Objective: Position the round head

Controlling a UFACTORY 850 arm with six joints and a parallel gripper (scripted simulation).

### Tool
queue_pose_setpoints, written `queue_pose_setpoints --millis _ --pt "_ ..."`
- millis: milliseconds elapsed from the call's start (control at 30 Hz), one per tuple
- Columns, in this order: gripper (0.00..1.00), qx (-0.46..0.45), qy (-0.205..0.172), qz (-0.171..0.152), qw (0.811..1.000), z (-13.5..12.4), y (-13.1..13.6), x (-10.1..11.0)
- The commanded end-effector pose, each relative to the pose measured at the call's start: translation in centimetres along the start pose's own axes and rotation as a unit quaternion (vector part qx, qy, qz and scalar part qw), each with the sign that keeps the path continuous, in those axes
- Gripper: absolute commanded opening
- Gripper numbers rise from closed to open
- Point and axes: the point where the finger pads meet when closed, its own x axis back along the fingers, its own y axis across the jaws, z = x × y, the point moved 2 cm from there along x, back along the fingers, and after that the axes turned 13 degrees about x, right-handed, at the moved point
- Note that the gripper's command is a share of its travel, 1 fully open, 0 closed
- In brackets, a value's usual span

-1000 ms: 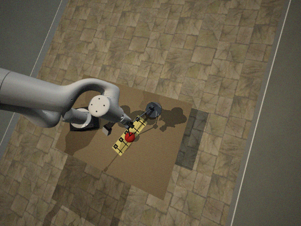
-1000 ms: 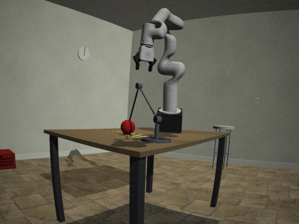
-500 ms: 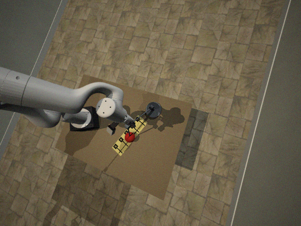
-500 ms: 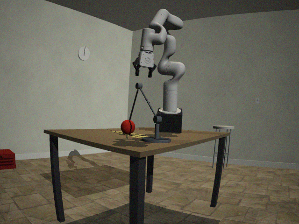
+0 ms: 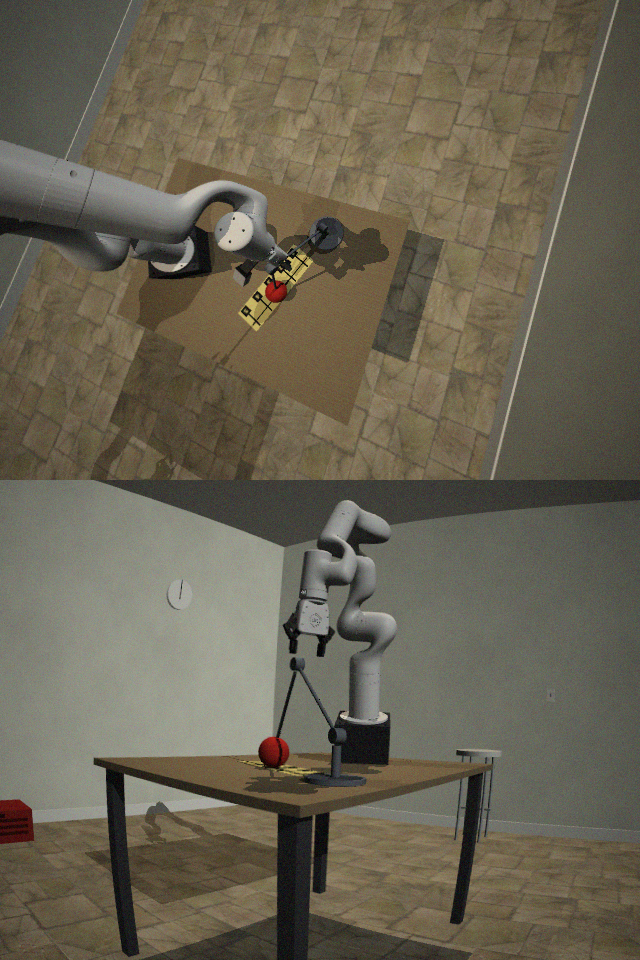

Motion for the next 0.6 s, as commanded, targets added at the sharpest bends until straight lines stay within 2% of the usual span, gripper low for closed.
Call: queue_pose_setpoints --millis 0,567 --pt "1.0 0.0 0.0 0.001 1.0 -0.2 -0.1 -1.0" --pt "1.0 0.0 0.0 0.001 1.0 -0.6 -0.2 -4.8"
